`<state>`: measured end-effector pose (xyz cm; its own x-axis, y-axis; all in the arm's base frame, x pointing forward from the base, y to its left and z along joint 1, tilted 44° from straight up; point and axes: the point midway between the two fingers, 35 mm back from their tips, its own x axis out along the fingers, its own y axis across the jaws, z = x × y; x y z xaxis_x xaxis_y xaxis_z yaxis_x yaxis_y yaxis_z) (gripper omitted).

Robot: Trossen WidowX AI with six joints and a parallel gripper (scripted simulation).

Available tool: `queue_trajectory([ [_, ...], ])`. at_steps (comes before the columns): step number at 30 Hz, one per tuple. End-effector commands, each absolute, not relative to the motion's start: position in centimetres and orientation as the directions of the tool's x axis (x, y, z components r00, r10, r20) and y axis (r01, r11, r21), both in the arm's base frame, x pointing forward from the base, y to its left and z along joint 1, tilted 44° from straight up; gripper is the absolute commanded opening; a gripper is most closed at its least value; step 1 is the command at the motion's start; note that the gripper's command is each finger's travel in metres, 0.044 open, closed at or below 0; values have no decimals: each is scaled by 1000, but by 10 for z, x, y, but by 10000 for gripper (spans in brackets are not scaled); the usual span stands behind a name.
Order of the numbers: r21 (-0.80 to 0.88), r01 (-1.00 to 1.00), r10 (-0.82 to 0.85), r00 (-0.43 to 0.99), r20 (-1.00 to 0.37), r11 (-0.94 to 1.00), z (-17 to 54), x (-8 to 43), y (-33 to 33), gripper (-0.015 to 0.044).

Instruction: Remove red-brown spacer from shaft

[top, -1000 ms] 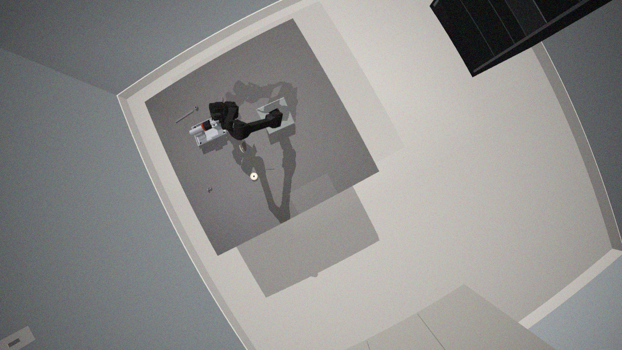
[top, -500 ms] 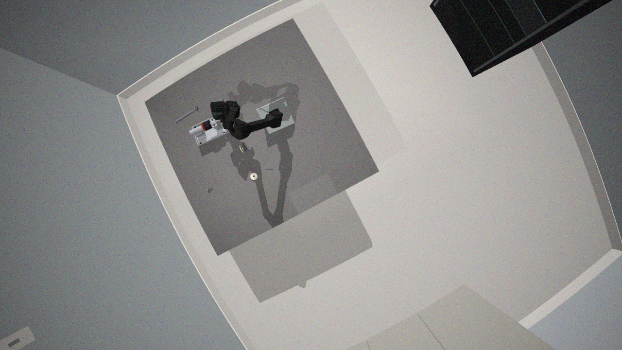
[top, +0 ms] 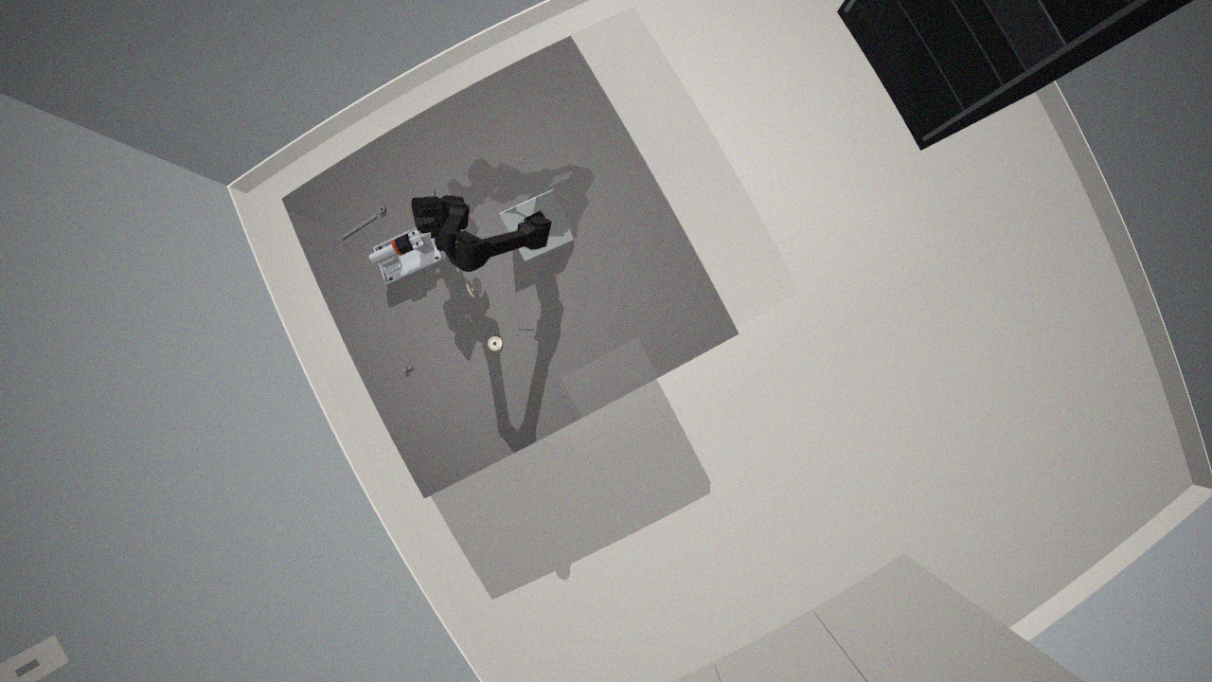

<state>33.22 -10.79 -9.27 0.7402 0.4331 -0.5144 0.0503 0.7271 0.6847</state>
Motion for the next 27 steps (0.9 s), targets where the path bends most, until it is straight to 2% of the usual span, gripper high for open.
queue_trajectory([
  [1,686,49,435,740,-513,726,-93,331,-108,0],
  [27,686,49,435,740,-513,726,-93,328,-107,0],
])
